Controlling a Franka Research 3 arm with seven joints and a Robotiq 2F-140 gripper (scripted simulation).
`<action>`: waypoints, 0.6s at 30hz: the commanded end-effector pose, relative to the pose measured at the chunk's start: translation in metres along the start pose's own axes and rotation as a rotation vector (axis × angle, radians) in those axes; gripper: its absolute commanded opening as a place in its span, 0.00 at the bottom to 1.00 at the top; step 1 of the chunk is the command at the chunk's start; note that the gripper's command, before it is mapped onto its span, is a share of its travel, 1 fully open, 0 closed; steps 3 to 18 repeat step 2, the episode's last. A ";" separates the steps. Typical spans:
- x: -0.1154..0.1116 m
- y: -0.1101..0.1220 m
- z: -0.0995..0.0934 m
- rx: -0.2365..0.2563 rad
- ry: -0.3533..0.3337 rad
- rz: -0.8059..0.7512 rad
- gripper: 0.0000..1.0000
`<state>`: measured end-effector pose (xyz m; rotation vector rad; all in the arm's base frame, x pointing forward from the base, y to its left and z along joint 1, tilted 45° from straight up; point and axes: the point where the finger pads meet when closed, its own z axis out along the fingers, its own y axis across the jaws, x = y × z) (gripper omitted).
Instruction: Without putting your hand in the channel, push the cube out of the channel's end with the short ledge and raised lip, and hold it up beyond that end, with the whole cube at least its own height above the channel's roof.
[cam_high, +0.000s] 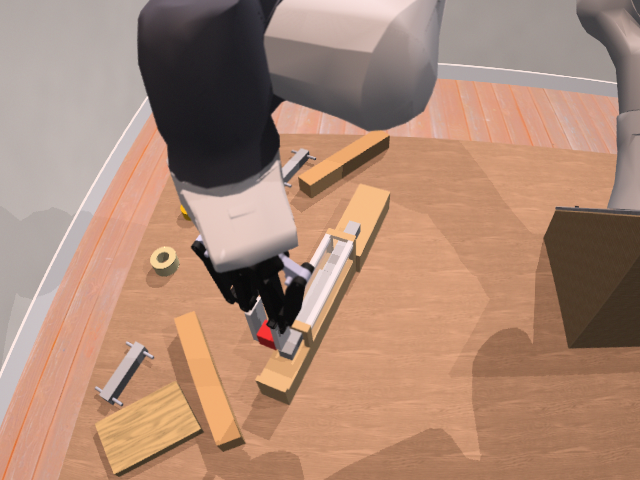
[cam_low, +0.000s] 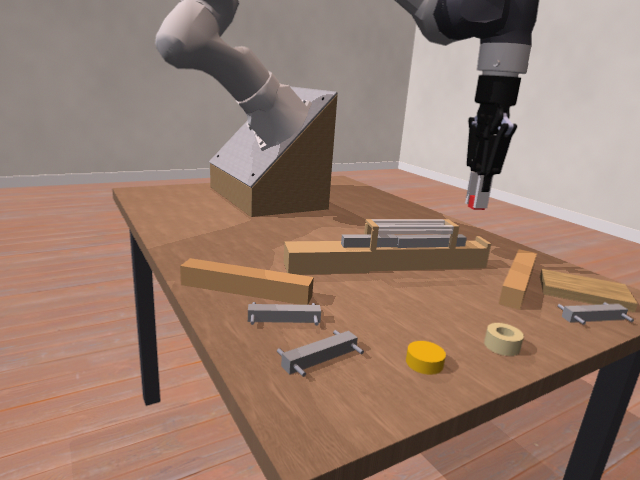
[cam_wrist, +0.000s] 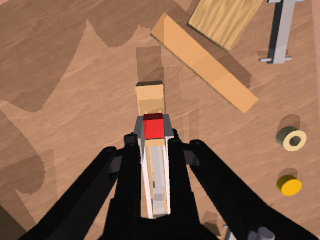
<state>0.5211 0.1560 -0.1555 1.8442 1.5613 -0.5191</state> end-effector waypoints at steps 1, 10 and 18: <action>0.000 -0.002 0.000 0.004 -0.002 -0.003 0.00; 0.000 -0.002 0.000 0.004 -0.002 -0.003 0.00; 0.000 -0.002 0.000 0.004 -0.002 -0.003 0.00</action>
